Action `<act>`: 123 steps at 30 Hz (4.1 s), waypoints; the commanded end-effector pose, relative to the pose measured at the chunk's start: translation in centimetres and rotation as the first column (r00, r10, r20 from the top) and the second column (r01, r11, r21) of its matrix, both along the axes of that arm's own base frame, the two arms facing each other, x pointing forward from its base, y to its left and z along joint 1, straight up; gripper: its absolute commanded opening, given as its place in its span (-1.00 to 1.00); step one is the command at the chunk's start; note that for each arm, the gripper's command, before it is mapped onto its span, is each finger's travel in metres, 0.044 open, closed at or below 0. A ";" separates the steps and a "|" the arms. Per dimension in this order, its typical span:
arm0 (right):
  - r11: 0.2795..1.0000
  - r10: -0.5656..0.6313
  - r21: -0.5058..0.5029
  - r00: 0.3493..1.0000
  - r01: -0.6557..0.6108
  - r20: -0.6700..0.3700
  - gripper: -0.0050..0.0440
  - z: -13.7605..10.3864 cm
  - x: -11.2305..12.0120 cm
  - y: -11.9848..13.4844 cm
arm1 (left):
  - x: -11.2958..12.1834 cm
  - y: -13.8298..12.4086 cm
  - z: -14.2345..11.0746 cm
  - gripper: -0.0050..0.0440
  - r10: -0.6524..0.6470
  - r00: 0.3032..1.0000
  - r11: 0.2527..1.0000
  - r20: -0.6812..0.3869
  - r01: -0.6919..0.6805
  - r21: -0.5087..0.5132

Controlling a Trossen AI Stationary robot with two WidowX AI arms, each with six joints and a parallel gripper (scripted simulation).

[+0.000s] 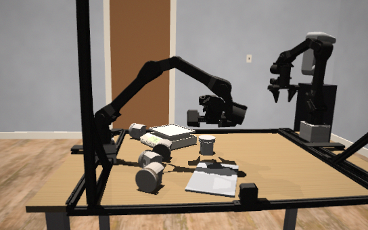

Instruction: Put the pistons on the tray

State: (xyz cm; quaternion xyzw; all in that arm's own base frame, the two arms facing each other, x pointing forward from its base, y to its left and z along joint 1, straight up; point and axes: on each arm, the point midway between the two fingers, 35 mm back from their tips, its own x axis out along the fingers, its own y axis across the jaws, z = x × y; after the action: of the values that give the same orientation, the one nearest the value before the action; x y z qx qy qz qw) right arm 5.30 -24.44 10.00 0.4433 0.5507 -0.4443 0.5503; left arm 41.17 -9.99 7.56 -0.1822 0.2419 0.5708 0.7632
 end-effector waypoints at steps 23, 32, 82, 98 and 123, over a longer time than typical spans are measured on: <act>1.000 0.001 0.001 1.000 -0.001 0.001 1.00 0.0 0.0 0.0 | 0.1 -0.1 -3.8 0.75 0.006 1.000 1.000 0.002 -0.006 0.011; 1.000 0.001 0.001 1.000 -0.001 0.001 1.00 0.0 0.0 0.0 | 0.1 -0.1 -5.3 0.75 0.006 1.000 1.000 0.002 -0.006 0.011; 1.000 0.001 0.001 1.000 -0.001 0.001 1.00 0.0 0.0 0.0 | 0.8 3.0 -10.6 0.75 0.003 1.000 1.000 -0.007 -0.003 0.014; 1.000 0.001 0.001 1.000 -0.001 0.001 1.00 0.0 0.0 0.0 | 1.4 4.9 -11.9 0.75 0.003 1.000 1.000 -0.007 -0.003 0.014; 1.000 0.001 0.001 1.000 -0.001 0.001 1.00 0.0 0.0 0.0 | 1.4 5.3 -12.1 -0.15 0.004 1.000 1.000 -0.009 -0.004 0.014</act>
State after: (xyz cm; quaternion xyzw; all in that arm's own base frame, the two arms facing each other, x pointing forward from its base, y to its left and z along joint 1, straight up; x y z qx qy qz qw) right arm 5.30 -24.44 10.00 0.4433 0.5507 -0.4443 0.5503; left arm 42.78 -4.82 -4.33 -0.1783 0.2392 0.5737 0.7628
